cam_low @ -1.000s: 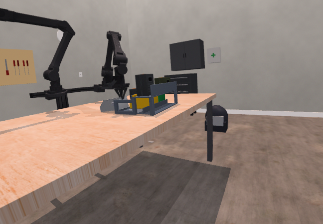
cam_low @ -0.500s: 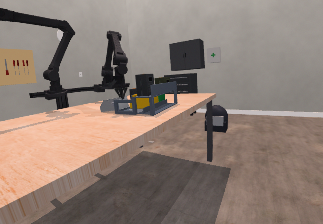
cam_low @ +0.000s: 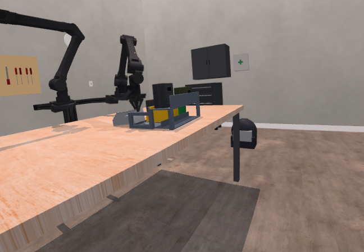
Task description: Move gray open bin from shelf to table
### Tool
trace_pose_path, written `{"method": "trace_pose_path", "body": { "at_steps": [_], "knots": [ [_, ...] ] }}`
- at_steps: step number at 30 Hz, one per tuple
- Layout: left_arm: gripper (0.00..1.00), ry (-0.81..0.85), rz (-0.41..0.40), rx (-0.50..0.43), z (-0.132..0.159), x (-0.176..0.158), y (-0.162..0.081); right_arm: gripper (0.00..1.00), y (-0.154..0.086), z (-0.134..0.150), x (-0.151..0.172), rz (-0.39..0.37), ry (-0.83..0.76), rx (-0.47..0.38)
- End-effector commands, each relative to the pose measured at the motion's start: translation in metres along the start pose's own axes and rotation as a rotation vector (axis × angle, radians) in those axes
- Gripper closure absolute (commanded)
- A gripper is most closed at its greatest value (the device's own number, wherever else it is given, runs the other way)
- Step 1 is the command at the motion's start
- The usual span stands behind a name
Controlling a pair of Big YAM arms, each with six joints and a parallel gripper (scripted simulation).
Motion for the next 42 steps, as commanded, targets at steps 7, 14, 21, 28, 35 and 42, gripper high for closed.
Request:
{"method": "trace_pose_path", "body": {
  "at_steps": [7, 14, 21, 28, 35, 42],
  "knots": [
    [0.91, 0.003, -0.010, -0.017, -0.0038, 0.0112, -0.0038, 0.00, -0.0063, -0.0076, -0.0078, 0.021, 0.009, -0.026],
    [0.91, 0.002, -0.011, -0.017, -0.0040, 0.0114, -0.0042, 0.00, -0.0063, -0.0076, -0.0078, 0.021, 0.009, -0.026],
    [0.92, 0.002, -0.011, -0.017, -0.0043, 0.0117, -0.0046, 0.00, -0.0063, -0.0076, -0.0078, 0.021, 0.009, -0.026],
    [0.92, 0.002, -0.011, -0.018, -0.0045, 0.0119, -0.0050, 0.00, -0.0063, -0.0076, -0.0078, 0.021, 0.009, -0.026],
    [0.93, 0.002, -0.012, -0.018, -0.0047, 0.0123, -0.0054, 0.00, -0.0063, -0.0076, -0.0078, 0.021, 0.009, -0.026],
    [0.93, 0.002, -0.012, -0.019, -0.0051, 0.0125, -0.0059, 0.00, -0.0063, -0.0076, -0.0078, 0.021, 0.009, -0.026]
  ]
}}
Point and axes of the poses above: on each arm, the point where the finger pads meet when closed, its own y axis out along the fingers, its own x axis across the jaws, z = x × y, the point moved 6 cm from there along -y, back along the fingers, and after that the axes turned 13 degrees about -y, right-handed, at the moved point
